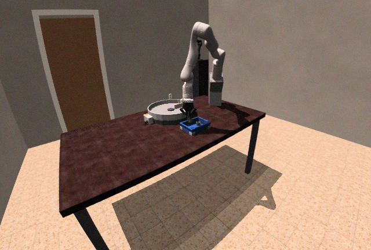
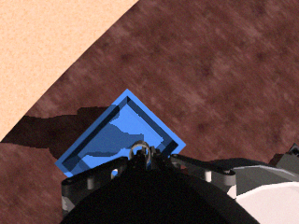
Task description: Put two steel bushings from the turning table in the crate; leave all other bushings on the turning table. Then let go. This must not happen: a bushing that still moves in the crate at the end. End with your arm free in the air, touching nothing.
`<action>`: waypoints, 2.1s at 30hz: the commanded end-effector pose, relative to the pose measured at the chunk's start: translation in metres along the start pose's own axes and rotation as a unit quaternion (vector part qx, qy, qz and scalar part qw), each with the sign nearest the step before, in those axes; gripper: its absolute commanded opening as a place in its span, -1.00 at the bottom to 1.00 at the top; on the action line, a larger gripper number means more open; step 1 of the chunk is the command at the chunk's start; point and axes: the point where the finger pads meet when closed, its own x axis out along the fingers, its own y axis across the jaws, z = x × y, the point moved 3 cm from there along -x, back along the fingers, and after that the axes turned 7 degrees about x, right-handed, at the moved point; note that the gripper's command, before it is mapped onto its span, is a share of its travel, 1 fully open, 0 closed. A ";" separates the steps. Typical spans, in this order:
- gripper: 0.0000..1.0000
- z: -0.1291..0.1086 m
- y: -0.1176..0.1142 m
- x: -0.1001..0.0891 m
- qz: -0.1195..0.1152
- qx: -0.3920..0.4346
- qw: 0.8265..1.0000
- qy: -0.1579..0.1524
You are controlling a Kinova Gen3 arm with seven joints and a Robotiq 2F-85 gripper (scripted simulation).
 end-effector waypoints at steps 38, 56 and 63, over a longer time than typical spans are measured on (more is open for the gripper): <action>-1.00 -0.002 0.001 0.001 0.002 -0.002 1.000 0.001; -1.00 -0.001 0.001 0.008 0.001 0.000 1.000 0.001; -1.00 -0.001 0.001 0.008 0.001 0.000 1.000 0.001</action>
